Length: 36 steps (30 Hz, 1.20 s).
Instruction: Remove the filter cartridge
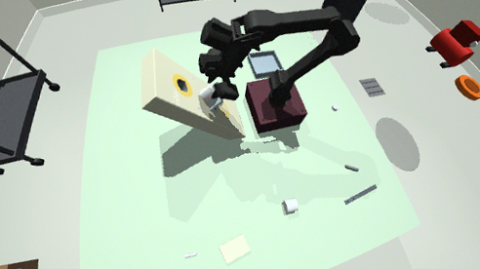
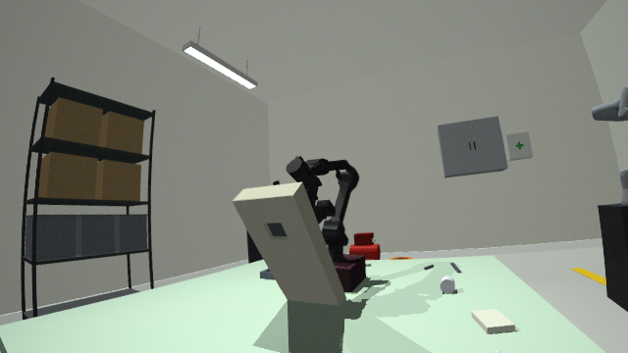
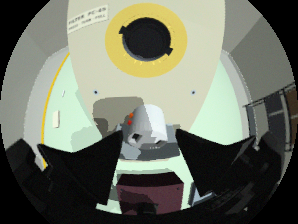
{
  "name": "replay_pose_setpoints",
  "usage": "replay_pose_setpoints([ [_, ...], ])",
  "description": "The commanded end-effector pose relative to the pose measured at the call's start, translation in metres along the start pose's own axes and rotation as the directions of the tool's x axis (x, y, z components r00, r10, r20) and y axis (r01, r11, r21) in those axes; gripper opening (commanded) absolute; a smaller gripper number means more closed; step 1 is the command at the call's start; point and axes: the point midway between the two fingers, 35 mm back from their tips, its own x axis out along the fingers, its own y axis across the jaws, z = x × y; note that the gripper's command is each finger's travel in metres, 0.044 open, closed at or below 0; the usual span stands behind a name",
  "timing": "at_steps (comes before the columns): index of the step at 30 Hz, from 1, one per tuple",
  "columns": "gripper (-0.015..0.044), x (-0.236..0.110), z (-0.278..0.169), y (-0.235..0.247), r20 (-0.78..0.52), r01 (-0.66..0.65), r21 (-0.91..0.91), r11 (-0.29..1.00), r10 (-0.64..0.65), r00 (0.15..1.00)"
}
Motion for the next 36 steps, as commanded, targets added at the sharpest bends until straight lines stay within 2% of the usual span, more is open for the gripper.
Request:
replay_pose_setpoints([
  [1, 0.0305, 0.008, -0.002, 0.0, -0.008, 0.001, 0.004, 1.0, -0.001, 1.0],
  [7, 0.0305, 0.013, -0.003, 0.0, -0.008, 0.001, 0.004, 1.0, -0.001, 1.0],
  [24, 0.0191, 0.01, -0.001, 0.0, -0.002, -0.001, 0.0, 1.0, 0.001, 1.0],
  [31, 0.0008, 0.006, 0.007, 0.001, -0.001, -0.002, 0.0, 1.0, 0.002, 1.0],
  [36, 0.0, 0.0, 0.021, 0.001, 0.0, -0.004, 0.0, 1.0, 0.004, 1.0],
])
